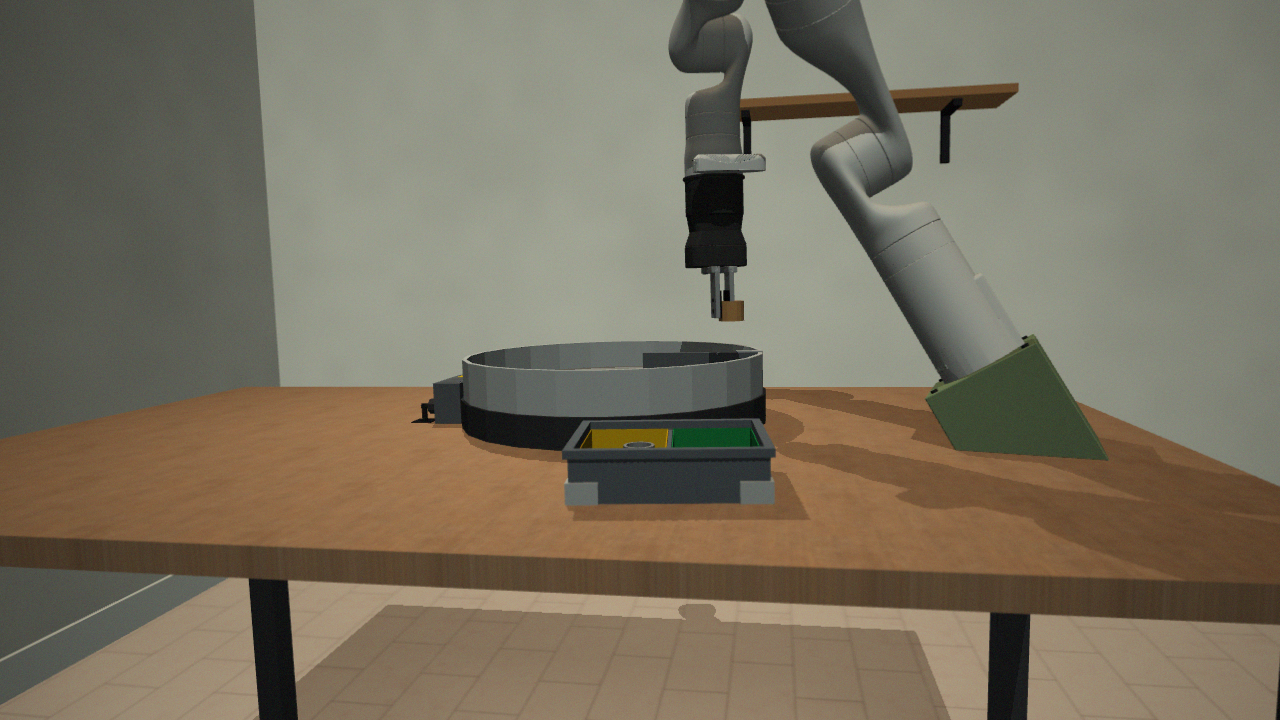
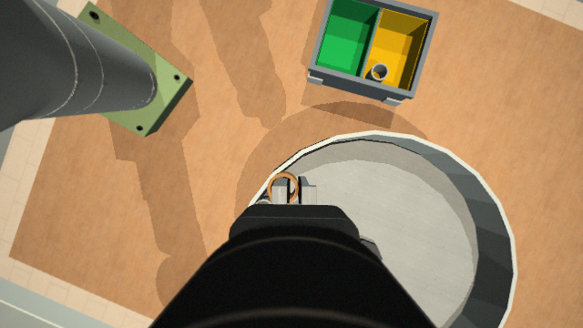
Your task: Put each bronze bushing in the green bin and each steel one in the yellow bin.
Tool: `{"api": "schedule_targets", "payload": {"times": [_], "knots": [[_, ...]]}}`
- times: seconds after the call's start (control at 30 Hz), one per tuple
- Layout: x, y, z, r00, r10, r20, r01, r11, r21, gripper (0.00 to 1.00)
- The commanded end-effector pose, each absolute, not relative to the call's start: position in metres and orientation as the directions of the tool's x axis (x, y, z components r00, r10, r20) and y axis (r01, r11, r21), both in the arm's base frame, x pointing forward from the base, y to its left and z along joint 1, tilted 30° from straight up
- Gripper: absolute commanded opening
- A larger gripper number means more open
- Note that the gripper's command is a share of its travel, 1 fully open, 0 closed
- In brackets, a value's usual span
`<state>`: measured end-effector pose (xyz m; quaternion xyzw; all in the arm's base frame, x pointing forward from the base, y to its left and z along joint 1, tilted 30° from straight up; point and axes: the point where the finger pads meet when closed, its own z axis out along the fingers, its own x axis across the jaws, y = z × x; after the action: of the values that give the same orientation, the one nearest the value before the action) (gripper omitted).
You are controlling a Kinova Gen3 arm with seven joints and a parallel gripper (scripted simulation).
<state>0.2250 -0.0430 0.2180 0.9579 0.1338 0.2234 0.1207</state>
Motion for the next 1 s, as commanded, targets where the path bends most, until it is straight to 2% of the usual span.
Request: {"api": "schedule_targets", "payload": {"times": [0.0,0.3,0.47,0.57,0.73,0.9,0.97], "knots": [[0.225,-0.043,0.224,0.859,0.326,0.396,0.208,-0.927,0.312,0.0],[0.225,-0.043,0.224,0.859,0.326,0.396,0.208,-0.927,0.312,0.0],[0.231,0.014,0.215,0.859,0.325,0.396,0.208,-0.928,0.311,0.0],[0.231,0.014,0.215,0.859,0.325,0.396,0.208,-0.928,0.311,0.0],[0.237,0.071,0.206,0.859,0.325,0.396,0.208,-0.927,0.311,0.0],[0.237,0.071,0.206,0.859,0.325,0.396,0.208,-0.927,0.311,0.0],[0.239,0.093,0.202,0.859,0.325,0.396,0.208,-0.927,0.311,0.0]]}}
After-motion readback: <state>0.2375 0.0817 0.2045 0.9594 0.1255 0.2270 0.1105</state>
